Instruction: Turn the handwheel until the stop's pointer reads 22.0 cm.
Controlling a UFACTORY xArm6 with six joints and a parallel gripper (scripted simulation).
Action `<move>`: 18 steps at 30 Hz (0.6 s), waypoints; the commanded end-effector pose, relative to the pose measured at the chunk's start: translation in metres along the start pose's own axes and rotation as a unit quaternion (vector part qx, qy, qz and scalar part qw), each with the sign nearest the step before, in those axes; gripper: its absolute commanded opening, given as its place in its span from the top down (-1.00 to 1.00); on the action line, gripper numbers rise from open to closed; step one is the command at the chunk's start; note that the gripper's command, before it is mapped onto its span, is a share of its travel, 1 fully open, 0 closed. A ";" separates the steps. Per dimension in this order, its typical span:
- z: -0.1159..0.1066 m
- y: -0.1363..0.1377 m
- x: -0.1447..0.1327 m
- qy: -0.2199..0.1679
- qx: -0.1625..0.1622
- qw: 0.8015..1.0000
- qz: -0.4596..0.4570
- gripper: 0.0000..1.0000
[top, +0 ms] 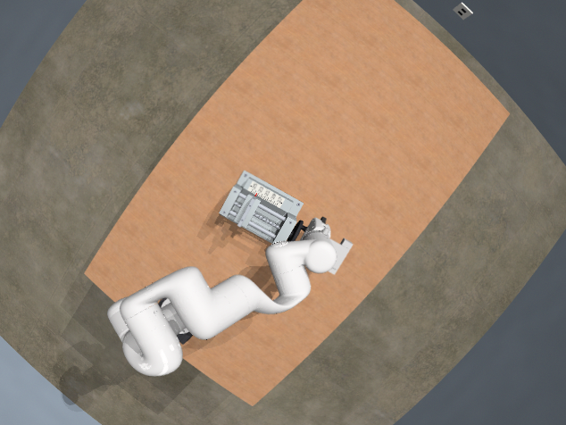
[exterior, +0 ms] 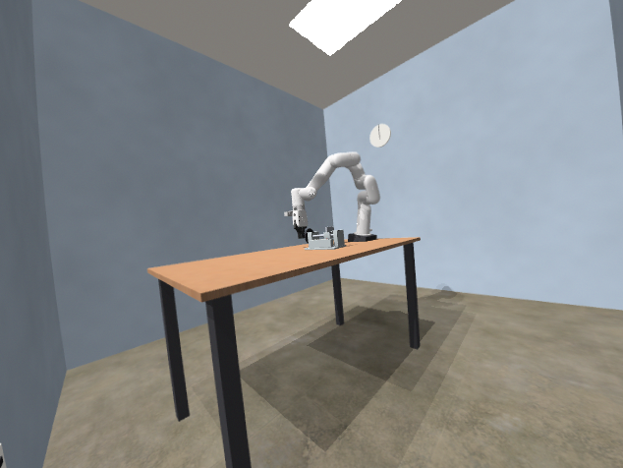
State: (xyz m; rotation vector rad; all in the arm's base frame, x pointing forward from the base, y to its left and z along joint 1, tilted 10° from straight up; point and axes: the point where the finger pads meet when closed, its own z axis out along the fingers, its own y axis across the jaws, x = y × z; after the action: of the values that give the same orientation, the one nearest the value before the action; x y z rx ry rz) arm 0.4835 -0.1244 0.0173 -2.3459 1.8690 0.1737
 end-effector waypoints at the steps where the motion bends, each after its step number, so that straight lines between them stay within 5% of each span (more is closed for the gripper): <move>1: -0.003 0.000 0.001 0.001 0.001 1.000 0.000 0.88; 18: -0.008 0.002 0.001 0.001 0.001 1.000 0.000 0.88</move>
State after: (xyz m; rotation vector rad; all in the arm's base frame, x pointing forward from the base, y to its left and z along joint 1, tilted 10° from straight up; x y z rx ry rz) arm 0.4810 -0.1260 0.0229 -2.3460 1.8691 0.1741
